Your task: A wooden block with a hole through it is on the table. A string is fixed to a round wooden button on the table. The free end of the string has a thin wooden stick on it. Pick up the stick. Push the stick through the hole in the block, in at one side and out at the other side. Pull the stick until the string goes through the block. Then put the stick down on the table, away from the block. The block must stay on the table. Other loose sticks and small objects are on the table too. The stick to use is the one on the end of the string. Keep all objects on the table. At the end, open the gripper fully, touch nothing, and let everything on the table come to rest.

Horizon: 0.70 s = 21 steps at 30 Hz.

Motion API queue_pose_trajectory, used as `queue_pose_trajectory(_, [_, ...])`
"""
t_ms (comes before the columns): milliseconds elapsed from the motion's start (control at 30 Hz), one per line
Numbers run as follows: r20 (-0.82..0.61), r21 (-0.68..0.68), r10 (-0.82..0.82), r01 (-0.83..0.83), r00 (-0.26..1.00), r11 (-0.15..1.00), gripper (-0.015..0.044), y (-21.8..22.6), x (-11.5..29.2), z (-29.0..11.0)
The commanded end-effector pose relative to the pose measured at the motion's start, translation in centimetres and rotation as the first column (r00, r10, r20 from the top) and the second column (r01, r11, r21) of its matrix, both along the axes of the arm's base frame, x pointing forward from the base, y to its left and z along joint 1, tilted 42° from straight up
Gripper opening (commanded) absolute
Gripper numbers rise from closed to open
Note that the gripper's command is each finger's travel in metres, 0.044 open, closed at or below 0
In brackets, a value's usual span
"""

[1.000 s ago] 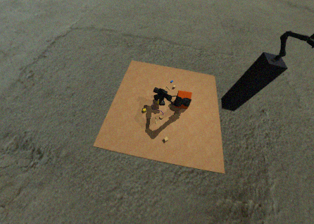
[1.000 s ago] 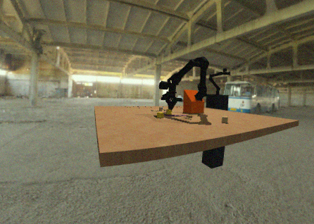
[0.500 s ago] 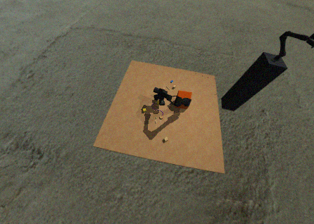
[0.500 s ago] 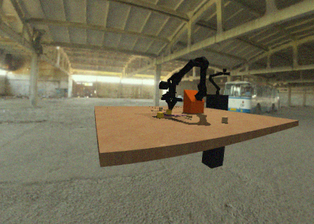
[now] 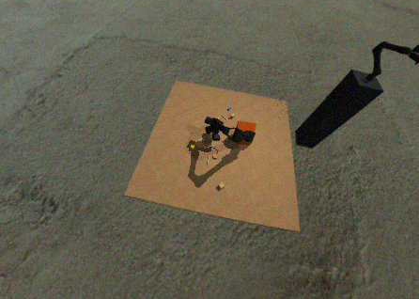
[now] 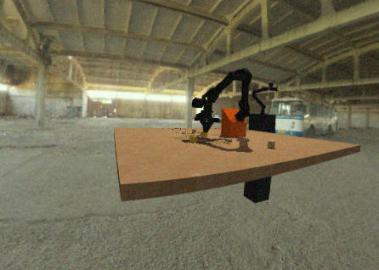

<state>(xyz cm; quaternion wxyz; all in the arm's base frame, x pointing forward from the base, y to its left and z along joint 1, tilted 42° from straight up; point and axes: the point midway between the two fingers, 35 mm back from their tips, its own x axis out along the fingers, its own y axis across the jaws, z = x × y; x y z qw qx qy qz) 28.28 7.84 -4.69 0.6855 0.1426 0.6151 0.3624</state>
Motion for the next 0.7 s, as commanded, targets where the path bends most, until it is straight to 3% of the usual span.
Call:
queue_pose_trajectory(0, [-0.005,0.002,0.016,-0.016,1.000,1.000,0.0000,0.48,-0.21,-0.16])
queue_pose_trajectory(633, [-0.005,0.002,0.016,-0.016,1.000,1.000,0.0000,0.48,-0.21,-0.16])
queue_pose_trajectory(667, [-0.003,-0.002,-0.001,0.001,1.000,1.000,0.0026,-0.17,0.03,0.16])
